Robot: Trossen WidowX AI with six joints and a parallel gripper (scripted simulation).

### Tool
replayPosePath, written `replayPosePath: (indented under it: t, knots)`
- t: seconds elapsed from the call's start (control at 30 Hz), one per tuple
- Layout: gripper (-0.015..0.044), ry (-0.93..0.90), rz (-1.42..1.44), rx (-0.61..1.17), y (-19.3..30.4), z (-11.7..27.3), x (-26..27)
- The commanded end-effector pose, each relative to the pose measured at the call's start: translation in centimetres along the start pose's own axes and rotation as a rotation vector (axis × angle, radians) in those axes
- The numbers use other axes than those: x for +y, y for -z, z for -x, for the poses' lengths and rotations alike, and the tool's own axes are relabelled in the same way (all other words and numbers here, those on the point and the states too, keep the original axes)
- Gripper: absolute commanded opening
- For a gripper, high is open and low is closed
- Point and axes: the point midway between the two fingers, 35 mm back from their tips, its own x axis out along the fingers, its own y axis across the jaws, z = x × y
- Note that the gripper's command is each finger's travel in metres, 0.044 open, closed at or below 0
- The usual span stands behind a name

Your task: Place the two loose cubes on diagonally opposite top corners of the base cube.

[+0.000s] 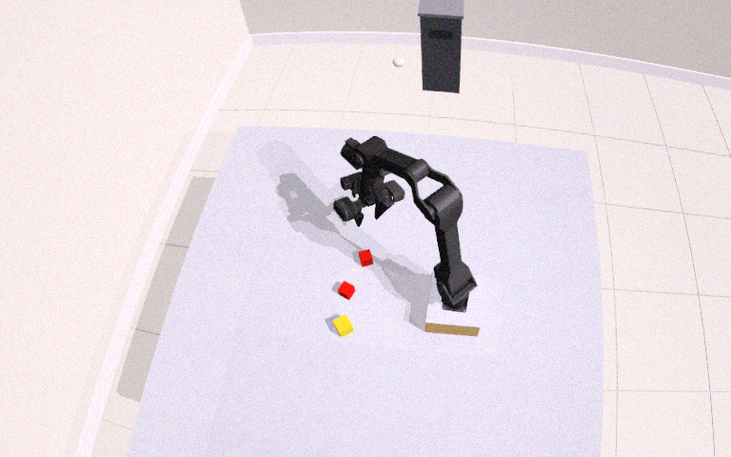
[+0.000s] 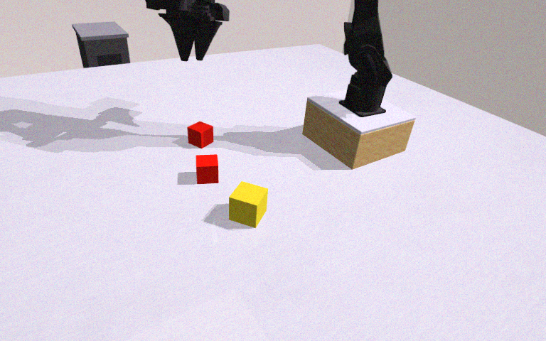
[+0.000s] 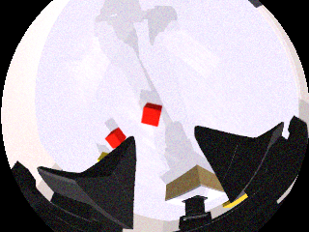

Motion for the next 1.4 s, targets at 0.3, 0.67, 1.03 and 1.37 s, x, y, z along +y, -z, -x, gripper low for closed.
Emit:
replayPosePath:
  t: [0.3,0.67,1.03,1.37]
  knots:
    - [0.0265,0.223,-0.3,-0.078,2.7,-2.4,3.8]
    - [0.0265,0.223,-0.3,-0.077,2.4,-7.0,2.8]
    - [0.0265,0.223,-0.3,-0.077,2.4,-9.8,2.1]
    - [0.0265,0.223,-0.3,-0.077,2.4,-10.6,1.9]
